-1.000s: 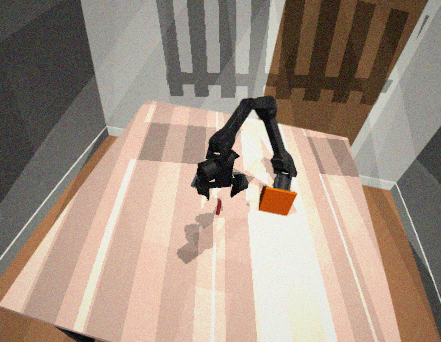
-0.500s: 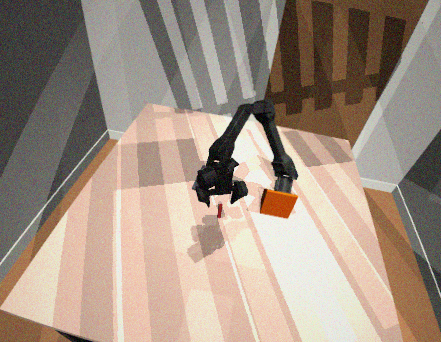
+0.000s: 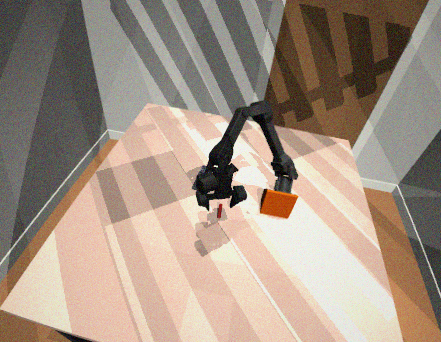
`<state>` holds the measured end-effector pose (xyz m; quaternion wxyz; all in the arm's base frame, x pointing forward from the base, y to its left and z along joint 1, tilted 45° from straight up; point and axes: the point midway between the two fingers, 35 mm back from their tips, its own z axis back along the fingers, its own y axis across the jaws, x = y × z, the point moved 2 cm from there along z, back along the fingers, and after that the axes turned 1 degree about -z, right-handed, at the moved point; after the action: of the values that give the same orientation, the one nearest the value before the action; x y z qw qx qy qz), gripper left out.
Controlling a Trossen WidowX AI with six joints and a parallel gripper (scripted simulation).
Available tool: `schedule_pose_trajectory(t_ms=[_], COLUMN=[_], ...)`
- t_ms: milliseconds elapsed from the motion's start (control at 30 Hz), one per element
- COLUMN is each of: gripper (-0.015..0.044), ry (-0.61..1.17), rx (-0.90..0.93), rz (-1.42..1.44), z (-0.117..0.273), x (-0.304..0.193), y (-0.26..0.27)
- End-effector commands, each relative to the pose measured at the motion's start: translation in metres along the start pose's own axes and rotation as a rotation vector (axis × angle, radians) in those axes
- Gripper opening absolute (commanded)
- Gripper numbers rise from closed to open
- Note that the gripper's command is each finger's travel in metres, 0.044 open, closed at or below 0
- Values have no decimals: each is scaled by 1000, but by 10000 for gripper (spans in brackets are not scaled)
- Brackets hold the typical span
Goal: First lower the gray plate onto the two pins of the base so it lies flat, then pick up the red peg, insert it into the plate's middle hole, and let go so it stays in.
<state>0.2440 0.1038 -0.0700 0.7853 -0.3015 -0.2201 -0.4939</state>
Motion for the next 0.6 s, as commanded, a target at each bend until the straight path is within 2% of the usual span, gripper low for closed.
schedule_pose_trajectory(t_ms=[0,200,567], gripper=[440,440,151], ry=[-7,-8,-8], rx=[-7,-7,-7], rz=[10,10,10], z=[-8,-15,-15], x=[0,0,0], y=[-3,-3,-3])
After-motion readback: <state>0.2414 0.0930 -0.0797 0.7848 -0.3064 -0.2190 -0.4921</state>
